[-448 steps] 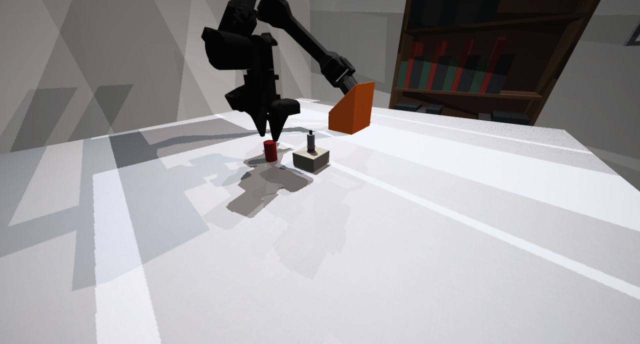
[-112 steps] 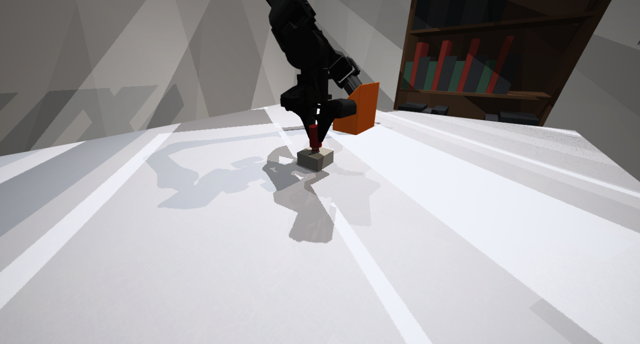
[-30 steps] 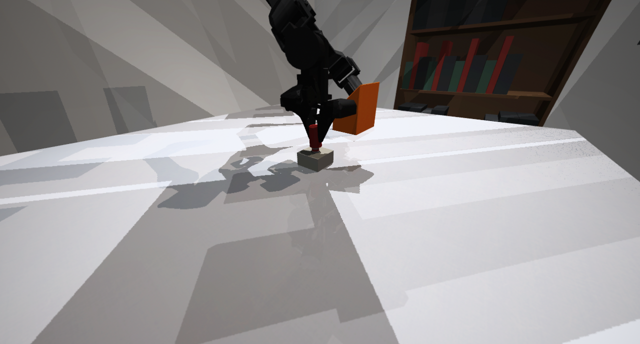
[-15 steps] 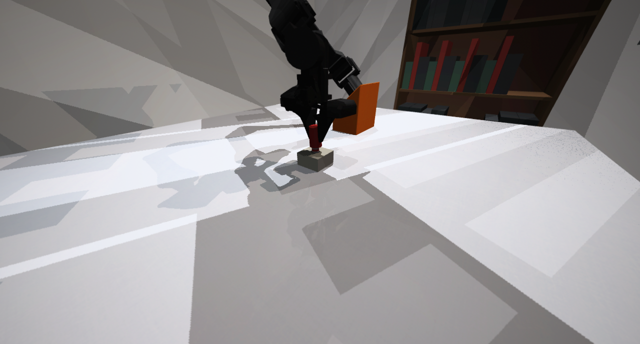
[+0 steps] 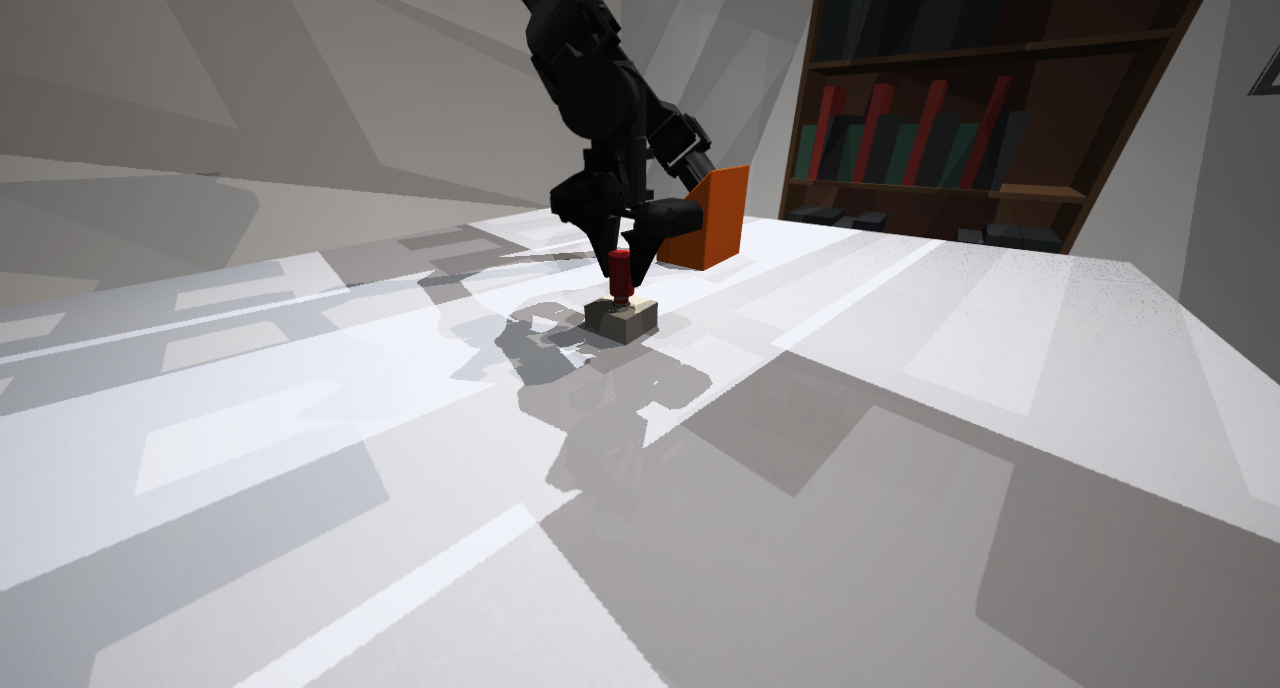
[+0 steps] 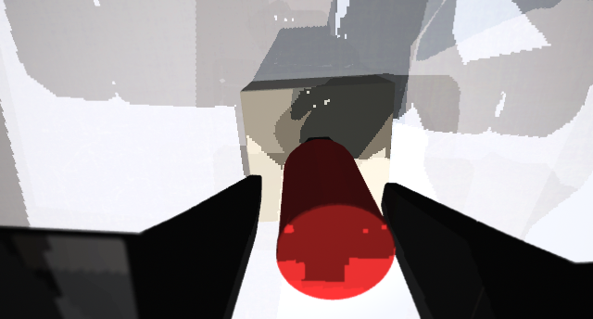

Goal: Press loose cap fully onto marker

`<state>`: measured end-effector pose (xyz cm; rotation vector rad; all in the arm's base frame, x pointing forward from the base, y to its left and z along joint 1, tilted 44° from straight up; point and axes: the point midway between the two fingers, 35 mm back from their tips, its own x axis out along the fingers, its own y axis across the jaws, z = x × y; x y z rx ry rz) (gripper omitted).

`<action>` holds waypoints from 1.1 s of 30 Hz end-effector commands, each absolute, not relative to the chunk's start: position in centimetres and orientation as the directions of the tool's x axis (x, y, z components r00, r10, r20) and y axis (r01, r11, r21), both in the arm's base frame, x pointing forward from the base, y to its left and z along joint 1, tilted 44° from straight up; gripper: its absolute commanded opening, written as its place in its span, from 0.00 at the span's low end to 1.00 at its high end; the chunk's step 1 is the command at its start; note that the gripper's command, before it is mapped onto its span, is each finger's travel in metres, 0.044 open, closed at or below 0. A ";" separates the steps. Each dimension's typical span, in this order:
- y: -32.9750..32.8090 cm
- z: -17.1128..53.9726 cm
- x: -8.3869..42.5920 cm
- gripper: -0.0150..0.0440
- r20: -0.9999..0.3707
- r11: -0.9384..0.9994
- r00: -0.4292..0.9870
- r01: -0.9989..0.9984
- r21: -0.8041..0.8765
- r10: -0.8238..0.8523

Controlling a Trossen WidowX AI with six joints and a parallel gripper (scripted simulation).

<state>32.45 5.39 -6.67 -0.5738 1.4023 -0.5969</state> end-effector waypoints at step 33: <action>9.9 -2.0 32.0 0.38 -0.723 0.720 0.072 -0.072 -0.691 -0.687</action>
